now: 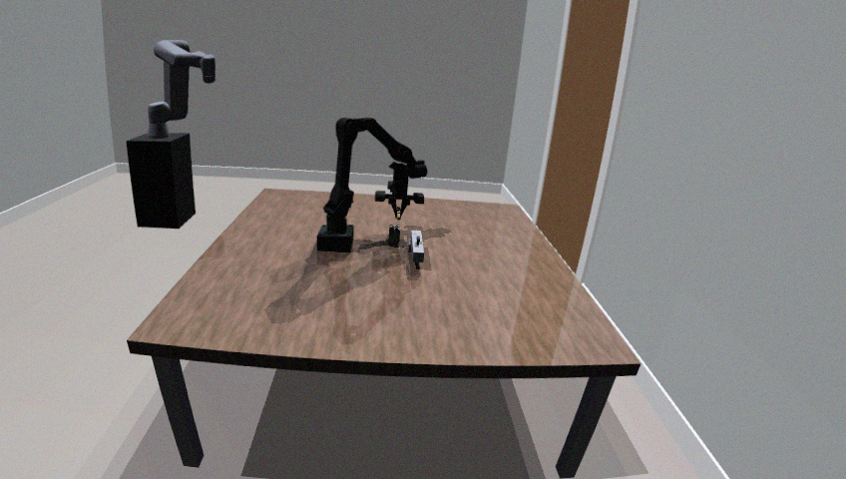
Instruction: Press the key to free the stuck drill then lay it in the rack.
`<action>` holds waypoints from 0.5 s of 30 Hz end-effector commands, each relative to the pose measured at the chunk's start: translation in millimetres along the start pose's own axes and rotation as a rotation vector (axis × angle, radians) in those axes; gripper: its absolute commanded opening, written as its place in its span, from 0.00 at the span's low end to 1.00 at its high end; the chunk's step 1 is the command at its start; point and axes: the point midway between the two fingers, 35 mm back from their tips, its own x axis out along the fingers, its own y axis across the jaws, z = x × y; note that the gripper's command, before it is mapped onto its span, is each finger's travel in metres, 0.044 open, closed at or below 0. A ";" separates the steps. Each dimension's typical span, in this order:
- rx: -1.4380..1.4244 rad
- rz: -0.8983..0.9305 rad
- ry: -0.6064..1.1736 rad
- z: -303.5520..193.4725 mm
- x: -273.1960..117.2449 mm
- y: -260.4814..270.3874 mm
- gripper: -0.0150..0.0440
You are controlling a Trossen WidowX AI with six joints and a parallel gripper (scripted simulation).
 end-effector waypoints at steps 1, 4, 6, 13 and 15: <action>0.004 0.008 0.001 -0.2 3.3 8.1 0.25; 0.004 0.008 0.001 -0.3 5.1 12.7 0.25; 0.005 0.008 0.001 -0.3 6.0 13.5 0.25; 0.004 0.008 0.000 0.5 17.7 10.0 0.25; 0.004 0.008 0.000 0.5 20.8 9.7 0.25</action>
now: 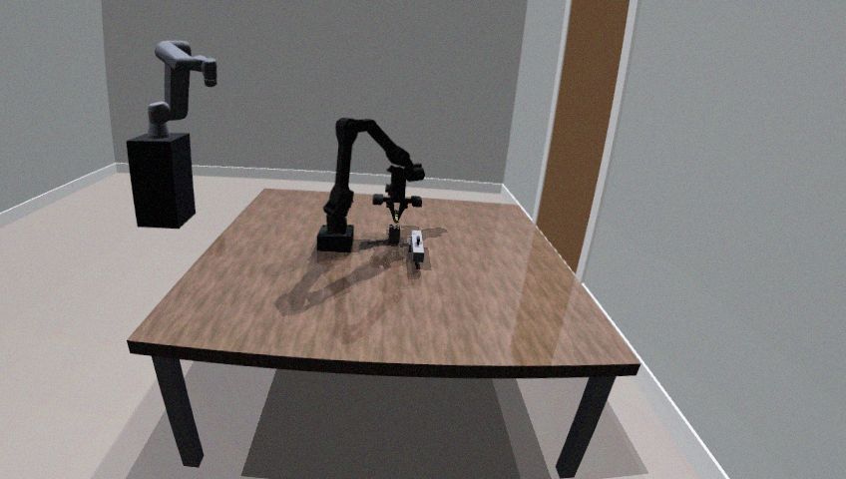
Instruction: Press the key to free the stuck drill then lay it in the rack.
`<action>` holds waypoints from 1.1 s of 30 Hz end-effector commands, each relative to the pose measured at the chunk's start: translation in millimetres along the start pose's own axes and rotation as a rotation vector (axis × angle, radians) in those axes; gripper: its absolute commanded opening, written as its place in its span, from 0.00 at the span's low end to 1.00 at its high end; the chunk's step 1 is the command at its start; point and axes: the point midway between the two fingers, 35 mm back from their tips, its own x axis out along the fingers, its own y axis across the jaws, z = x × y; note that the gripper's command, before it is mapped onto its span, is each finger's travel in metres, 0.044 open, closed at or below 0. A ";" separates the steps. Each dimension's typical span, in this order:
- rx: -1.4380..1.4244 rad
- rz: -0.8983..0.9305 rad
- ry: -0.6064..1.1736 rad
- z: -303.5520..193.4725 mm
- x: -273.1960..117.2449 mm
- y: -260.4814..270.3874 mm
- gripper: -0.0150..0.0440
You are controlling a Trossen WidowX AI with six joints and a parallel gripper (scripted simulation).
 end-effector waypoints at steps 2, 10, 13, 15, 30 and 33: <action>0.005 0.010 0.003 -1.5 9.9 2.3 0.25; 0.005 0.010 0.004 -3.2 18.0 5.1 0.25; 0.005 0.010 0.004 -2.9 19.8 4.6 0.25; 0.005 0.010 0.004 -2.7 21.9 4.0 0.25; 0.005 0.010 0.003 -1.7 39.2 2.2 0.25; 0.005 0.010 0.003 -1.9 41.9 3.0 0.25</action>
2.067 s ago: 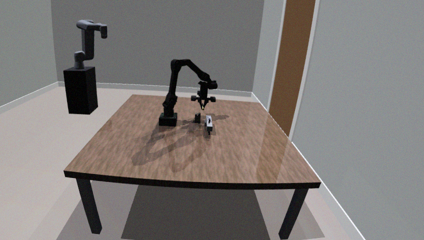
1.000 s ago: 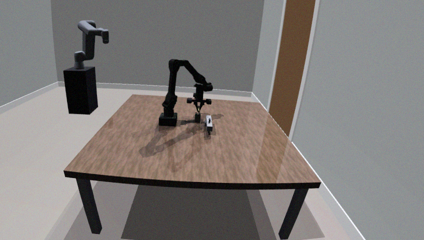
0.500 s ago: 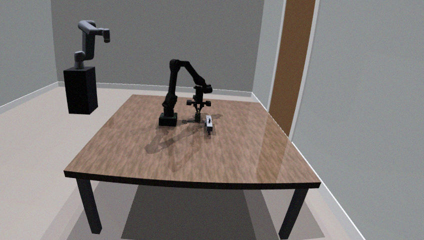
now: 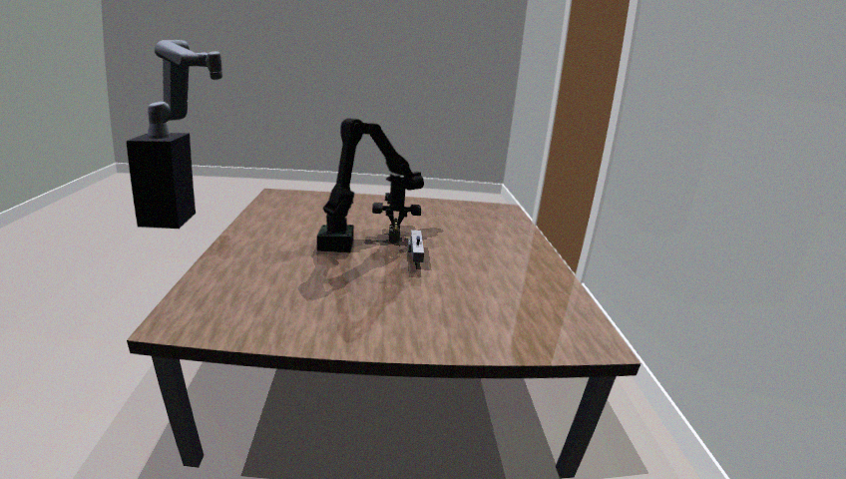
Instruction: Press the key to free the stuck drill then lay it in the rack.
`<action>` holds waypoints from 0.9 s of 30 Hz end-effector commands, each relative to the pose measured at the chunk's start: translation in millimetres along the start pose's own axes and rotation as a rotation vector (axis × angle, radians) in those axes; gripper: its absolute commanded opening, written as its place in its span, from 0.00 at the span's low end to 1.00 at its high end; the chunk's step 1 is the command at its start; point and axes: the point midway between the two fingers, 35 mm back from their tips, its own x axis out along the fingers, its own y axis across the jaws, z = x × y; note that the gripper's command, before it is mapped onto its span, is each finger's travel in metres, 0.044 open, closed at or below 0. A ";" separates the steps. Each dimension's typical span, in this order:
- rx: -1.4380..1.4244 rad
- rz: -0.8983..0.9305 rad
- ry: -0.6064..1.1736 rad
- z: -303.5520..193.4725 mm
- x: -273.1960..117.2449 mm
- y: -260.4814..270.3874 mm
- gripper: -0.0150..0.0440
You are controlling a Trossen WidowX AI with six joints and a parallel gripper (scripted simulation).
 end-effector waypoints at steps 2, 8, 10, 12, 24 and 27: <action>0.003 0.007 0.002 -1.4 7.3 2.9 0.25; 0.003 0.007 0.002 -1.7 9.5 4.0 0.25; 0.003 0.007 0.002 -1.8 10.1 4.3 0.25; 0.003 0.007 0.002 -1.9 10.7 4.6 0.25; 0.003 0.007 0.002 -3.1 11.5 5.6 0.25; 0.003 0.007 0.002 -3.2 11.5 5.7 0.25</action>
